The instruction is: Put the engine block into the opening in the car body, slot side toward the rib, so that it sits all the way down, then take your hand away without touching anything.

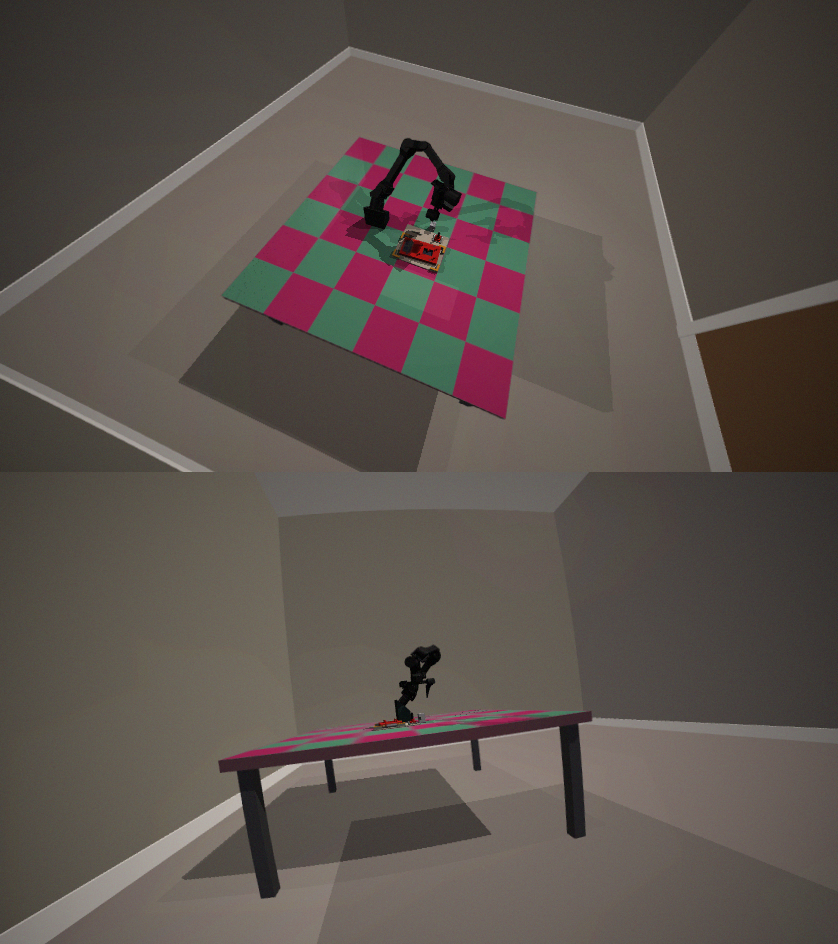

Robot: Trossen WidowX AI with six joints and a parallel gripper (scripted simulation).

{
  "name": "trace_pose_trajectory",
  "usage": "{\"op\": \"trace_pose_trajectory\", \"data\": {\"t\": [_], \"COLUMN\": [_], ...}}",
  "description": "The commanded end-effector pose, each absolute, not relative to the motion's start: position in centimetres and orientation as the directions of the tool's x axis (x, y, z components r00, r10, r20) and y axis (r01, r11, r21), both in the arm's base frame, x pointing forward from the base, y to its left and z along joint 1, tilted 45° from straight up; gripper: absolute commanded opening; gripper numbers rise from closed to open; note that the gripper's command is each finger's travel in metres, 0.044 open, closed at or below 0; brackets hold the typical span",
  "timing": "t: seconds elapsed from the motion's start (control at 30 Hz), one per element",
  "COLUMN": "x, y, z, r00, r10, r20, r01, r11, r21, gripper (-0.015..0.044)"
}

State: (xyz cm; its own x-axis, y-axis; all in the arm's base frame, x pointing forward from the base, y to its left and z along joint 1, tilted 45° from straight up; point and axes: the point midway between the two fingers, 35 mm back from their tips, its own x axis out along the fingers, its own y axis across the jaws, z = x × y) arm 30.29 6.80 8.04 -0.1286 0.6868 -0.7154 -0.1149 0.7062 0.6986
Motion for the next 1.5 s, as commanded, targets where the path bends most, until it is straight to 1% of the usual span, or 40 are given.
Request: {"op": "trace_pose_trajectory", "data": {"t": [0.0,0.07,0.3,1.47], "x": [30.0,29.6,29.6,29.0], "y": [8.5,10.1,11.3,15.0], "z": [6.5,5.0,3.9,0.1], "r00": [-0.13,-0.13,-0.13,-0.13], "r10": [0.691,0.693,0.693,0.695], "r20": [-0.711,-0.709,-0.709,-0.707], "r01": [-0.107,-0.107,-0.107,-0.107], "r11": [0.703,0.701,0.701,0.699], "r21": [0.703,0.705,0.705,0.707], "gripper": [0.044,0.044,0.044,0.044]}}
